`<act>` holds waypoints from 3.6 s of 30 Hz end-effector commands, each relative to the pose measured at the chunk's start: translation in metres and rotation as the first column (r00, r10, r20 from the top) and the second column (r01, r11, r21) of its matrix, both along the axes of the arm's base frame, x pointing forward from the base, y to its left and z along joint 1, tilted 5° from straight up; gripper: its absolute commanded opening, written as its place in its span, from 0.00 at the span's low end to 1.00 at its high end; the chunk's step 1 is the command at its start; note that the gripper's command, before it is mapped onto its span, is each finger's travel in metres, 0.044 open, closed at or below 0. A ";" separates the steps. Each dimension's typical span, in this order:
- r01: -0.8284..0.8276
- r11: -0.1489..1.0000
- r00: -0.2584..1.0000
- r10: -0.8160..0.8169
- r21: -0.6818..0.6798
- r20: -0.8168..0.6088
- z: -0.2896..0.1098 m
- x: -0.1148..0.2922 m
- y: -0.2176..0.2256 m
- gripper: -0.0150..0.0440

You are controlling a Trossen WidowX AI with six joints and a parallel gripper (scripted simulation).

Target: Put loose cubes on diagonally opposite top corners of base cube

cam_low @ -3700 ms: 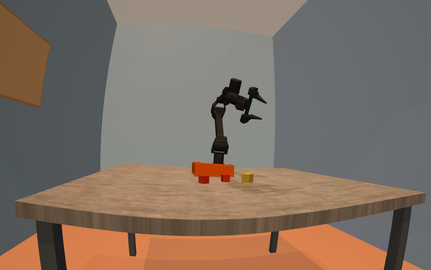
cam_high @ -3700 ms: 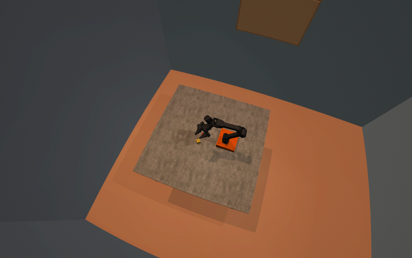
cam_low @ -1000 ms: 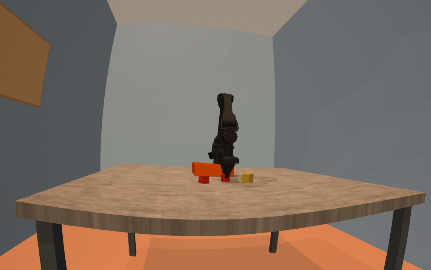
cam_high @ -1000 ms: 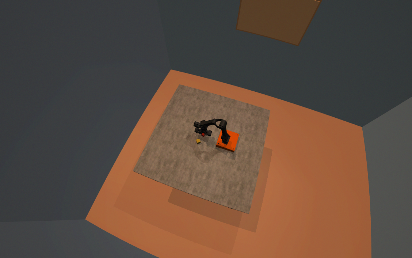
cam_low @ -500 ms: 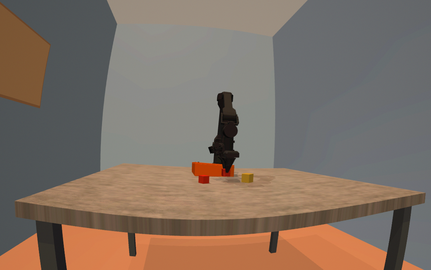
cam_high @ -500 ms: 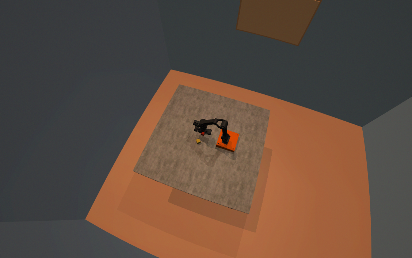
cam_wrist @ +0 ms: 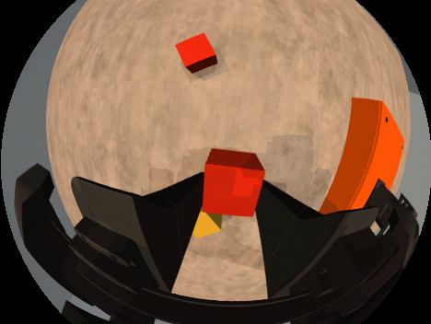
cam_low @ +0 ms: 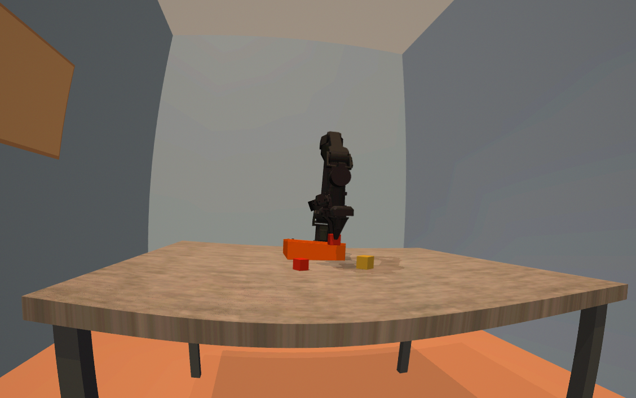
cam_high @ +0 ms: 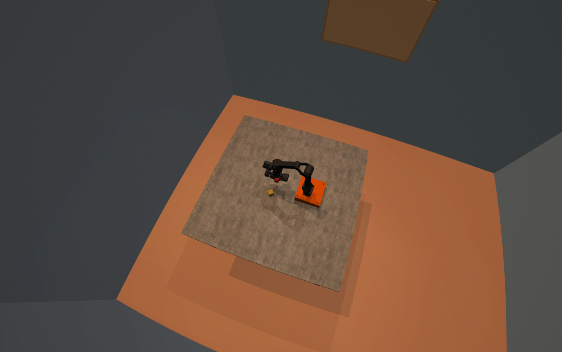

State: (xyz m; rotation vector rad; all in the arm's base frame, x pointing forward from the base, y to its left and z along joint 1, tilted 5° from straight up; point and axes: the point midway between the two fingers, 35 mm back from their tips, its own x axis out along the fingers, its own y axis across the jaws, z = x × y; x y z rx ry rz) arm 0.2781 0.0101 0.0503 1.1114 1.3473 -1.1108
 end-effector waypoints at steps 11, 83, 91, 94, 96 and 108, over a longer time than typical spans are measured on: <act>-0.030 1.000 1.000 0.030 -0.001 0.008 0.035 -0.001 -0.001 0.43; -0.244 -0.966 -0.966 0.235 -0.088 0.108 0.004 0.010 0.116 0.43; -0.147 -0.985 -0.985 0.137 -0.093 0.104 0.003 0.010 0.120 0.43; -0.147 -0.985 -0.985 0.137 -0.093 0.104 0.003 0.010 0.120 0.43; -0.147 -0.985 -0.985 0.137 -0.093 0.104 0.003 0.010 0.120 0.43; -0.140 -0.986 -0.986 0.131 -0.094 0.104 -0.012 0.009 0.121 0.43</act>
